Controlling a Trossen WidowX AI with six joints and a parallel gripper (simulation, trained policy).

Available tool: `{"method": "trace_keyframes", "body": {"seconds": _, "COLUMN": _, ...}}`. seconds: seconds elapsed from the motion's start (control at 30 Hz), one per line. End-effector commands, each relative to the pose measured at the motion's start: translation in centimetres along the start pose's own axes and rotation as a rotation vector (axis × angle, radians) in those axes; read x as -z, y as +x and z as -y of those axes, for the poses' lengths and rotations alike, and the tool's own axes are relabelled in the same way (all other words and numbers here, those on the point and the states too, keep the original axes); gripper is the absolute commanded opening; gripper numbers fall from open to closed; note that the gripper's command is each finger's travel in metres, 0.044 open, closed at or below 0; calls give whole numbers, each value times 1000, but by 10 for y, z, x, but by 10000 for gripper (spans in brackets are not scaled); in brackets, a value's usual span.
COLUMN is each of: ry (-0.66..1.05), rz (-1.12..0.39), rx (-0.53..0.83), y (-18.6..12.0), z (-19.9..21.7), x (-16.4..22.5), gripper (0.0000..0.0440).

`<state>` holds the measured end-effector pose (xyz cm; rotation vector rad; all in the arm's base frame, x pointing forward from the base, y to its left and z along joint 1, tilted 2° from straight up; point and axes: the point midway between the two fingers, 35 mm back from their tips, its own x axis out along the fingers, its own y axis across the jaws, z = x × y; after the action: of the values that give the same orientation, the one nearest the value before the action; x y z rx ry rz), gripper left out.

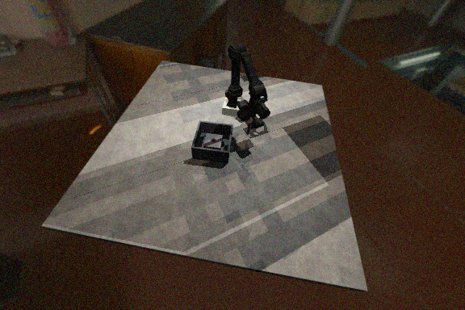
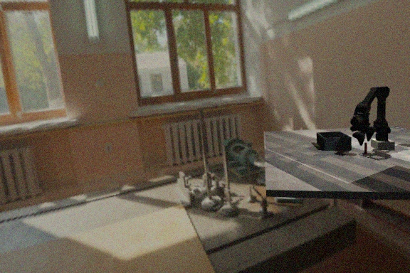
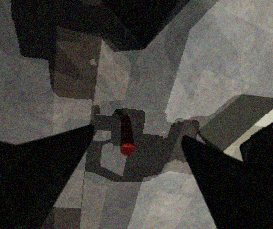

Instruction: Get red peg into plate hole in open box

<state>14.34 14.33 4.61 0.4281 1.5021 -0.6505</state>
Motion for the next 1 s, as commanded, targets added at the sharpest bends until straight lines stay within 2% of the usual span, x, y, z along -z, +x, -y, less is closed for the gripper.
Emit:
{"method": "trace_keyframes", "body": {"seconds": 0.0, "ry": -6, "rz": 5, "rx": 3, "y": 17, "z": -1, "x": 2, "gripper": 440}}
{"method": "trace_keyframes", "body": {"seconds": 0.17, "ry": -19, "rz": 14, "rx": -22, "y": 37, "z": -8, "x": 2, "gripper": 439}}
{"method": "trace_keyframes", "body": {"seconds": 0.23, "ry": -26, "rz": 14, "rx": -23, "y": 44, "z": -9, "x": 2, "gripper": 422}}
{"method": "trace_keyframes", "body": {"seconds": 0.43, "ry": -30, "rz": 1, "rx": 6, "y": 62, "z": -6, "x": 5, "gripper": 273}}
{"method": "trace_keyframes", "body": {"seconds": 0.73, "ry": -27, "rz": -12, "rx": 72, "y": 70, "z": -1, "x": 6, "gripper": 42}}
{"method": "trace_keyframes", "body": {"seconds": 0.8, "ry": -28, "rz": -13, "rx": 88, "y": 71, "z": 0, "x": 7, "gripper": 5}}
{"method": "trace_keyframes", "body": {"seconds": 0.97, "ry": -40, "rz": 25, "rx": 62, "y": 55, "z": -10, "x": 0, "gripper": 0}}
